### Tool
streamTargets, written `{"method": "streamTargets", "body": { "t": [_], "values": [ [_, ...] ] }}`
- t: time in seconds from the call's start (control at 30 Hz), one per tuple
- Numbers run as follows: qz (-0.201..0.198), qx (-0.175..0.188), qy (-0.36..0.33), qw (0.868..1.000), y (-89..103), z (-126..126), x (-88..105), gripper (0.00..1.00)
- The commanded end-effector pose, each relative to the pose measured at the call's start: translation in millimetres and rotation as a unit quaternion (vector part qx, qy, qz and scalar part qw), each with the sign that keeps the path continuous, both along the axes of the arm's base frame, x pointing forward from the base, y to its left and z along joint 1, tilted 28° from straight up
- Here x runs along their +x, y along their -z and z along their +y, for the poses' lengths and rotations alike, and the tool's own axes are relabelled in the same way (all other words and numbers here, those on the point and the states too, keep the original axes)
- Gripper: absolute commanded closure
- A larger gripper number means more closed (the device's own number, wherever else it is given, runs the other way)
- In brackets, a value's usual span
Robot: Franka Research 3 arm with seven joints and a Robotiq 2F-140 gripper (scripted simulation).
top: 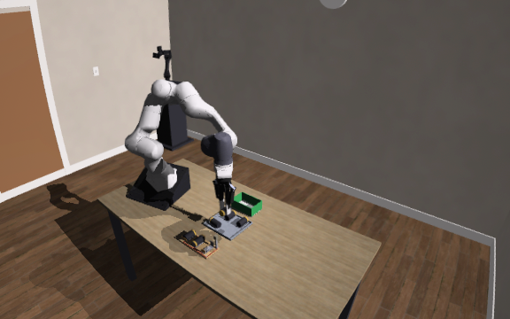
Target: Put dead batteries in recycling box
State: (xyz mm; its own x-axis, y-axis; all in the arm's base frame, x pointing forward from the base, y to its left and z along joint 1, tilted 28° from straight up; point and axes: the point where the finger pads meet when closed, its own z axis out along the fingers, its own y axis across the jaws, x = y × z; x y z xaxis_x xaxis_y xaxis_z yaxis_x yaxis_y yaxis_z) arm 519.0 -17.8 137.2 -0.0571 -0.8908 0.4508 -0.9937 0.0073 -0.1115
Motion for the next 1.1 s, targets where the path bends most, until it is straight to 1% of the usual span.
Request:
{"method": "streamTargets", "body": {
  "t": [0.0,0.17,0.23,0.3,0.37,0.43,0.53,0.63,0.73,0.8,0.87,0.93,1.0,1.07],
  "values": [
    [0.016,-0.004,-0.029,0.999,-0.1,0.7,-1.1,0.84],
    [0.046,-0.01,-0.087,0.995,-0.1,0.7,-1.1,0.84],
    [0.046,-0.01,-0.087,0.995,-0.1,0.7,-1.1,0.84],
    [0.062,-0.013,-0.118,0.991,-0.1,0.7,-1.1,0.84],
    [0.08,-0.017,-0.153,0.985,-0.1,0.7,-1.1,0.84],
    [0.1,-0.021,-0.193,0.976,-0.1,0.7,-1.1,0.84],
    [0.134,-0.028,-0.258,0.956,-0.1,0.7,-1.1,0.84],
    [0.171,-0.036,-0.33,0.928,-0.1,0.7,-1.1,0.84],
    [0.21,-0.044,-0.406,0.888,-0.1,0.7,-1.1,0.84],
    [0.21,-0.044,-0.406,0.888,-0.1,0.7,-1.1,0.84],
    [0.236,-0.049,-0.457,0.856,-0.1,0.7,-1.1,0.84],
    [0.262,-0.055,-0.508,0.819,-0.1,0.7,-1.1,0.84],
    [0.287,-0.06,-0.557,0.777,-0.1,0.7,-1.1,0.84],
    [0.311,-0.065,-0.604,0.731,-0.1,0.7,-1.1,0.84]
  ]
}}
